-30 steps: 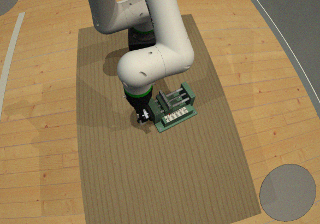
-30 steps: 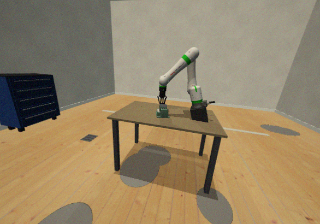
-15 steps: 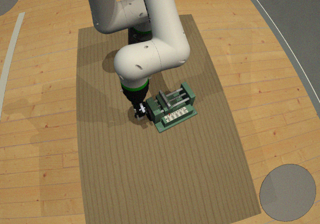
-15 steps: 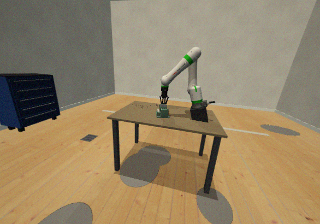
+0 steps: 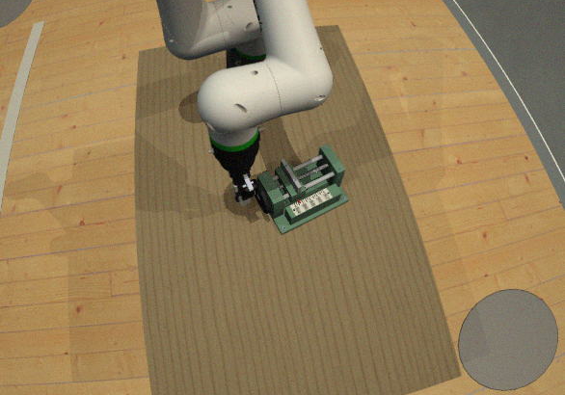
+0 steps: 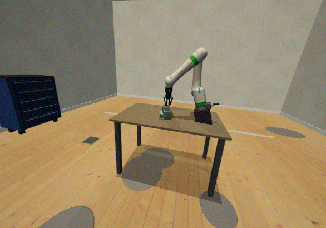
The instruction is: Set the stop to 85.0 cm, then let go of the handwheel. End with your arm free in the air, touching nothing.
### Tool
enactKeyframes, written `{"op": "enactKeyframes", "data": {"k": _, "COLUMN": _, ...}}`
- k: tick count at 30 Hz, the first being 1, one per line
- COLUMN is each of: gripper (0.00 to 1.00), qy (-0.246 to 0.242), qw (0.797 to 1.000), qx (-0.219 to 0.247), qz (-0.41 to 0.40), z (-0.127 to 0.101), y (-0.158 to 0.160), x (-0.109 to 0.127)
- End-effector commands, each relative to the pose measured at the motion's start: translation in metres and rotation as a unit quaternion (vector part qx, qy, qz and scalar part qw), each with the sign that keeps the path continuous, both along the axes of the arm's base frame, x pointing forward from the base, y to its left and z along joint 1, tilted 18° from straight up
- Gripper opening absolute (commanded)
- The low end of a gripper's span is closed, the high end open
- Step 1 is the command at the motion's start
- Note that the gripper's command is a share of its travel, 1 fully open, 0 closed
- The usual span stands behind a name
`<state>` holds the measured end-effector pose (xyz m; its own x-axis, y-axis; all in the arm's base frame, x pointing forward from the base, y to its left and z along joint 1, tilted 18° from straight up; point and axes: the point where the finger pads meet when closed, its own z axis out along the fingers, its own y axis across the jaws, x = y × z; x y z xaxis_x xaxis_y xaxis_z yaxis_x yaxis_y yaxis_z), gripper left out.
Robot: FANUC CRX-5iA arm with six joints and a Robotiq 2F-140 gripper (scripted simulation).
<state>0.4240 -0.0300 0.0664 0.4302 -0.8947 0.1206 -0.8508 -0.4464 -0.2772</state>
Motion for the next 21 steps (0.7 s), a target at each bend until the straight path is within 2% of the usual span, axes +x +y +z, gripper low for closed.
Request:
{"op": "enactKeyframes", "data": {"k": 1, "gripper": 0.04, "qy": 0.000, "qw": 1.000, "qx": 0.000, "qz": 0.000, "z": 0.003, "y": -0.001, "x": -0.002}}
{"op": "enactKeyframes", "data": {"k": 21, "gripper": 0.04, "qy": 0.000, "qw": 1.000, "qx": 0.000, "qz": 0.000, "z": 0.025, "y": -0.002, "x": -0.011}}
